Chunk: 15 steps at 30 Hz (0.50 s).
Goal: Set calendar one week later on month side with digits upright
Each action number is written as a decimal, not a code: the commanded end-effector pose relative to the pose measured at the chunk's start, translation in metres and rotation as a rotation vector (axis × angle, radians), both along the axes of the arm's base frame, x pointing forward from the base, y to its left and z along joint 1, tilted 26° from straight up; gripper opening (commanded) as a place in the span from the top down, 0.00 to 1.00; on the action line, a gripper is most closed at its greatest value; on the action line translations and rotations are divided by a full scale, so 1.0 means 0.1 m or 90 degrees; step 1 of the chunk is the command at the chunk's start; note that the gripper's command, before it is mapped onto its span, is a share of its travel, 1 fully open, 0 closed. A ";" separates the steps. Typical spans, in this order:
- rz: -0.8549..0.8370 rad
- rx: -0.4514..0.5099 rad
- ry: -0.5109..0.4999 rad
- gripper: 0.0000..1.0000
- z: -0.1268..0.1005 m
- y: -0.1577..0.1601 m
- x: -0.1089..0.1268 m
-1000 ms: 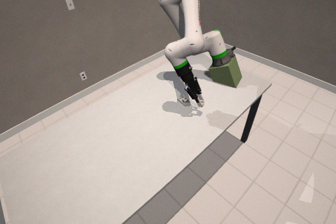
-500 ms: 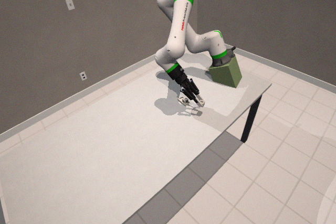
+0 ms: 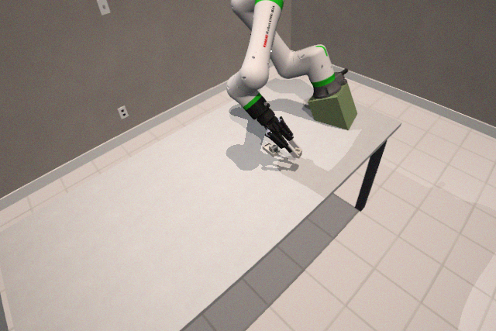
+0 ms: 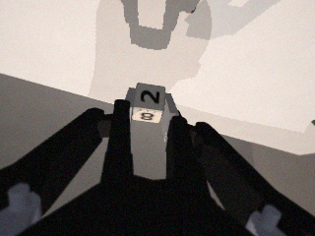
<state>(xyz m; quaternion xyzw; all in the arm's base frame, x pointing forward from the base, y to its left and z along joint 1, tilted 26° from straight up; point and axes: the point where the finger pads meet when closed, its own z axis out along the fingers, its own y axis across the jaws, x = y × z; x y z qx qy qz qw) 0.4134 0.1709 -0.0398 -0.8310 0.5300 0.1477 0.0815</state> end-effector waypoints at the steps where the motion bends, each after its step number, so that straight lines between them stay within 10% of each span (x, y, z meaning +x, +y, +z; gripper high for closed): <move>1: 0.000 0.000 0.000 0.83 0.00 0.00 0.00; 15: 0.000 0.000 0.000 0.83 -0.08 -0.03 0.02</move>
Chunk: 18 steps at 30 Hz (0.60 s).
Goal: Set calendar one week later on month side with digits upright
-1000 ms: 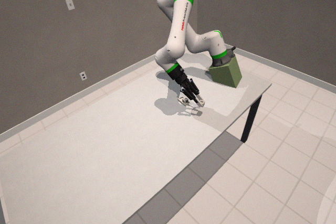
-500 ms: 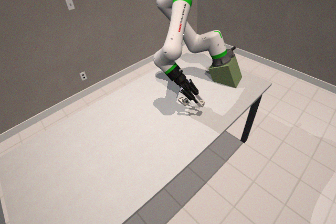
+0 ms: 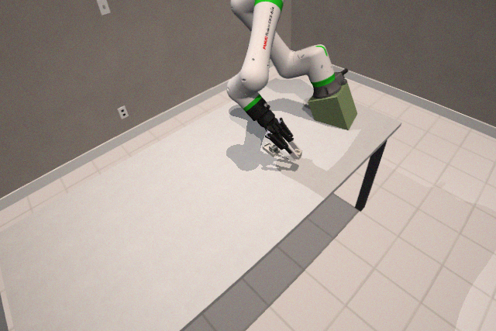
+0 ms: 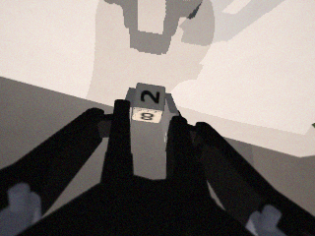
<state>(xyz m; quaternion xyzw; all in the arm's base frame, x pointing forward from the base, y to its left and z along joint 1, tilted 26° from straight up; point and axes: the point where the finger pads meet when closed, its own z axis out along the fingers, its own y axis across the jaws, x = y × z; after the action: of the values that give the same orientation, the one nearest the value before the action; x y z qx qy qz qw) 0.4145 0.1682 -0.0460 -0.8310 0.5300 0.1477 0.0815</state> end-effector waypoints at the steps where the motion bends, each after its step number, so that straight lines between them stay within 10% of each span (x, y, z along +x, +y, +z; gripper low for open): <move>1: 0.000 0.000 0.000 0.83 -0.03 -0.01 0.01; 18: 0.000 0.000 0.000 0.83 -0.25 -0.11 0.05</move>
<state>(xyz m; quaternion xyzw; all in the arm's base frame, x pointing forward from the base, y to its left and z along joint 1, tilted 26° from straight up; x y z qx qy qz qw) 0.4185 0.1586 -0.0675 -0.8310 0.5300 0.1477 0.0815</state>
